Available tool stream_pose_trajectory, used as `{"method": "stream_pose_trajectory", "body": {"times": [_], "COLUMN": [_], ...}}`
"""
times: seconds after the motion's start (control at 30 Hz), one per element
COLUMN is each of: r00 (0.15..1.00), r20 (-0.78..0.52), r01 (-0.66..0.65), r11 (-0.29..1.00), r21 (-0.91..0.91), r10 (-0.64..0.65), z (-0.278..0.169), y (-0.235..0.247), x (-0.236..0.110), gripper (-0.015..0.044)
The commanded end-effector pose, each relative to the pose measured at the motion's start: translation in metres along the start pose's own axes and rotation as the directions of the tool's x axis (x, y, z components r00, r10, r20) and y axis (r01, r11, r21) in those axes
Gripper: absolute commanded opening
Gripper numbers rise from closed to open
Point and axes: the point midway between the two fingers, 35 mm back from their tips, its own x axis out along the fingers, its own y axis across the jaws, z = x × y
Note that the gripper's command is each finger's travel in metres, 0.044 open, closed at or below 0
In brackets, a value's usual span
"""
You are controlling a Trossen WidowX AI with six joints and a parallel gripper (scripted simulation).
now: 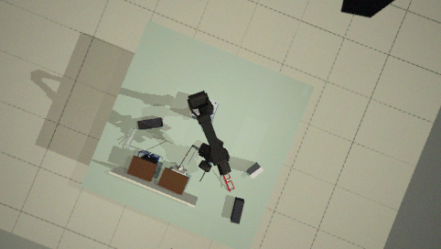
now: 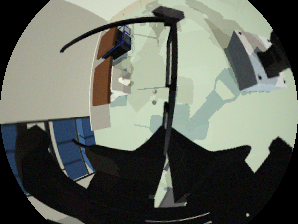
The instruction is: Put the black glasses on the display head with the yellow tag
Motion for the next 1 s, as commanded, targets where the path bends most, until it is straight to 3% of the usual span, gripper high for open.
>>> {"method": "stream_pose_trajectory", "body": {"times": [0.0,0.97], "r00": [0.998,0.904], "r20": [0.002,-0.166], "r01": [0.061,0.362], "r11": [0.998,0.913], "r21": [-0.032,-0.188], "r10": [-0.061,-0.393], "z": [0.008,0.081], "y": [0.002,0.013], "x": [0.01,0.067], "gripper": [0.0,0.0]}}
